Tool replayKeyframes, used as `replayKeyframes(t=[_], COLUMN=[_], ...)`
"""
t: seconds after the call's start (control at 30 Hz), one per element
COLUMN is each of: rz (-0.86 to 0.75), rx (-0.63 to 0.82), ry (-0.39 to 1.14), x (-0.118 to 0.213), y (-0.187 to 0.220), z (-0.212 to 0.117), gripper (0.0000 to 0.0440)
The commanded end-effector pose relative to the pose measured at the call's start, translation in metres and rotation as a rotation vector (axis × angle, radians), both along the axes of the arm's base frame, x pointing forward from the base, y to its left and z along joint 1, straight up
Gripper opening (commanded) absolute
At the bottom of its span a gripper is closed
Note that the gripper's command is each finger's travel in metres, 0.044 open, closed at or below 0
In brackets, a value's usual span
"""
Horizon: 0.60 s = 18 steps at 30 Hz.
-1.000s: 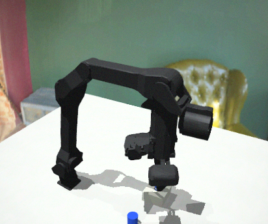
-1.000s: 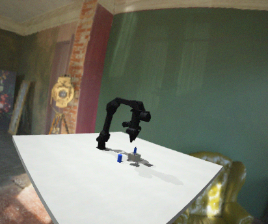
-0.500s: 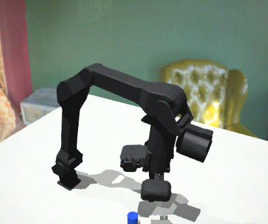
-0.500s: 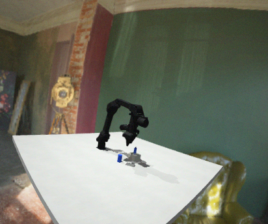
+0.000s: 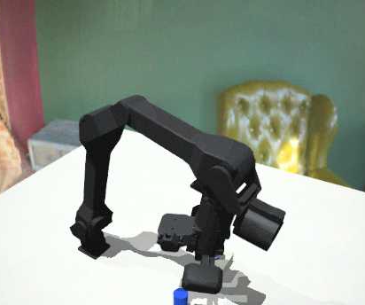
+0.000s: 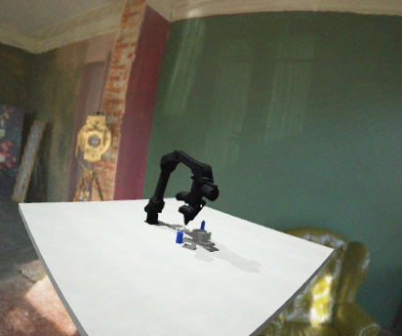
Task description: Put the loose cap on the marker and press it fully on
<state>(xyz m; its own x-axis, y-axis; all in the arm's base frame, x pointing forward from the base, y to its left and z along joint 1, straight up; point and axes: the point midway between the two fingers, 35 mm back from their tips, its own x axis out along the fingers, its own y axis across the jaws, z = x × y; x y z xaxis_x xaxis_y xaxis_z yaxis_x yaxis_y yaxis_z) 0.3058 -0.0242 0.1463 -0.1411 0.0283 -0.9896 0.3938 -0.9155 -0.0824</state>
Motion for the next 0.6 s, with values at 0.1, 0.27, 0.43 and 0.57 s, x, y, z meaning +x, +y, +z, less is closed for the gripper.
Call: replayKeyframes(t=[0.1,0.27,0.43,0.57], rz=[-0.003,-0.003,0.001,0.008], rx=[0.016,0.028,0.04,0.049], ry=[0.03,0.048,0.063,0.074], x=[-0.004,-0.007,-0.011,-0.014], y=[-0.005,-0.01,-0.013,-0.016], z=[-0.014,-0.025,-0.036,-0.045], gripper=[0.0324,0.0319,0.0313,0.0307])
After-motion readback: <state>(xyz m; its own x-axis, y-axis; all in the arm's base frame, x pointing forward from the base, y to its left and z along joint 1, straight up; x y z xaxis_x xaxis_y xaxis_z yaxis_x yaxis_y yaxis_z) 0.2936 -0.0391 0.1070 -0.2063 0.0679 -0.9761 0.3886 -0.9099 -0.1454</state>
